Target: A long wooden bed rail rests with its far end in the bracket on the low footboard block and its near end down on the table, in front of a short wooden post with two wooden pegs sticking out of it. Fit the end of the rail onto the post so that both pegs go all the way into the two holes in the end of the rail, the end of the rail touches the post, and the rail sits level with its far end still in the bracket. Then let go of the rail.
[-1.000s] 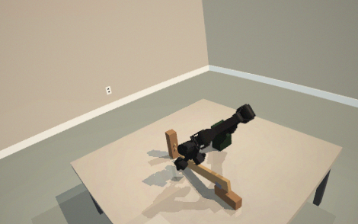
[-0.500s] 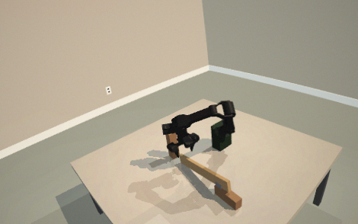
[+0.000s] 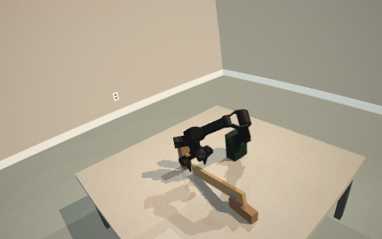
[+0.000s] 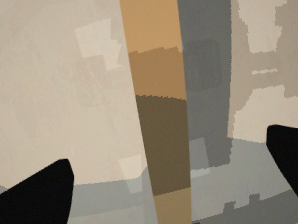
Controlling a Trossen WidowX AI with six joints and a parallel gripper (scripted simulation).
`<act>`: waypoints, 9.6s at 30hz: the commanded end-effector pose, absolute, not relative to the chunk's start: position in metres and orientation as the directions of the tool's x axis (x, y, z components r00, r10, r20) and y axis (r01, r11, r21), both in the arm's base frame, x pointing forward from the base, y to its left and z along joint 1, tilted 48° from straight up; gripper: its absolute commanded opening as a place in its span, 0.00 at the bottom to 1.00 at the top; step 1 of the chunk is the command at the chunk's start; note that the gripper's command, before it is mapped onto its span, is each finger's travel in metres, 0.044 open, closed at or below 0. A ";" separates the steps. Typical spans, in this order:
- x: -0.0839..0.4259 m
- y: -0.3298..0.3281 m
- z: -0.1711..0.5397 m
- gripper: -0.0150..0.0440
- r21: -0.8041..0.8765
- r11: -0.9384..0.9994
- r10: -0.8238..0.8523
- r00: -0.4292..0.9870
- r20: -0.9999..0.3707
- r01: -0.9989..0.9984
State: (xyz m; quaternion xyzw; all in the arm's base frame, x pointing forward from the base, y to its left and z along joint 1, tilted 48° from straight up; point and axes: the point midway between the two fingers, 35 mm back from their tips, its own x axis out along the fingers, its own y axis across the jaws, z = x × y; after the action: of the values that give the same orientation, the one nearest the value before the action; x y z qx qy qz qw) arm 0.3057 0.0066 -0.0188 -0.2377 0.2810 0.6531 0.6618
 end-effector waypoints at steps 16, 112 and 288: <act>0.305 0.029 -0.038 1.00 0.054 0.036 0.734 -0.010 -0.679 -0.998; 0.306 0.023 -0.033 0.25 0.054 0.036 0.736 -0.011 -0.677 -0.998; 0.304 -0.010 -0.028 0.25 0.054 0.036 0.734 -0.010 -0.679 -0.998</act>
State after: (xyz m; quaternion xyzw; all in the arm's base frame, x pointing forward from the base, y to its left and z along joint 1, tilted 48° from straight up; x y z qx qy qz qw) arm 0.3032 -0.0060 -0.0268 -0.2328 0.2795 0.6566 0.6607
